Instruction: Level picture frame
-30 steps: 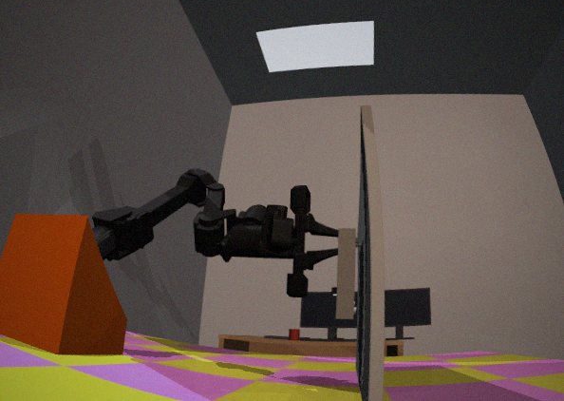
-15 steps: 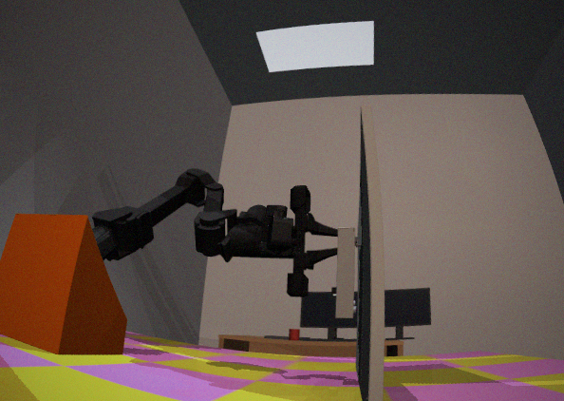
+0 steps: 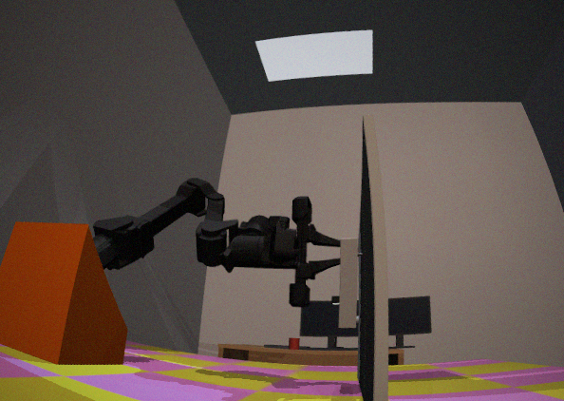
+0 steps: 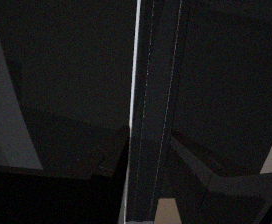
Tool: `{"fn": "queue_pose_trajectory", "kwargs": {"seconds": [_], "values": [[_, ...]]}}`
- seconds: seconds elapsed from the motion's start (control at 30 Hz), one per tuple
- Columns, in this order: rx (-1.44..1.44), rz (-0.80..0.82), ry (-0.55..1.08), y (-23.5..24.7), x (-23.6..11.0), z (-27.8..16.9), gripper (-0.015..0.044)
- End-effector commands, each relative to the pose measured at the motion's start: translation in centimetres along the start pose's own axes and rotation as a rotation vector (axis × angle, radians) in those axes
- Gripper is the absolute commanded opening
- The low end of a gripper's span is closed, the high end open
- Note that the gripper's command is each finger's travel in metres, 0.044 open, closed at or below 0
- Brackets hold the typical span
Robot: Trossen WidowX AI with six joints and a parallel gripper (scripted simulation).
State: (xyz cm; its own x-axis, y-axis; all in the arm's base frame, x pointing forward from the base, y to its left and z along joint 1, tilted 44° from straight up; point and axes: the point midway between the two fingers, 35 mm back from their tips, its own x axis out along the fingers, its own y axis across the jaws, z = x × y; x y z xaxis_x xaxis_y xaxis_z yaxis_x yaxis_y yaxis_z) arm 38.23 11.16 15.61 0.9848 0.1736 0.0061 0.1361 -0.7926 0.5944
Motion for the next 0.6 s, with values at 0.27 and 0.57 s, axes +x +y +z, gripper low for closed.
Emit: {"fn": "queue_pose_trajectory", "kwargs": {"seconds": [0.27,0.57], "values": [[-0.002,0.012,-0.001,-0.13,0.05,-0.02,0.0],[-0.002,0.012,-0.001,-0.43,0.04,-0.01,0.0]]}}
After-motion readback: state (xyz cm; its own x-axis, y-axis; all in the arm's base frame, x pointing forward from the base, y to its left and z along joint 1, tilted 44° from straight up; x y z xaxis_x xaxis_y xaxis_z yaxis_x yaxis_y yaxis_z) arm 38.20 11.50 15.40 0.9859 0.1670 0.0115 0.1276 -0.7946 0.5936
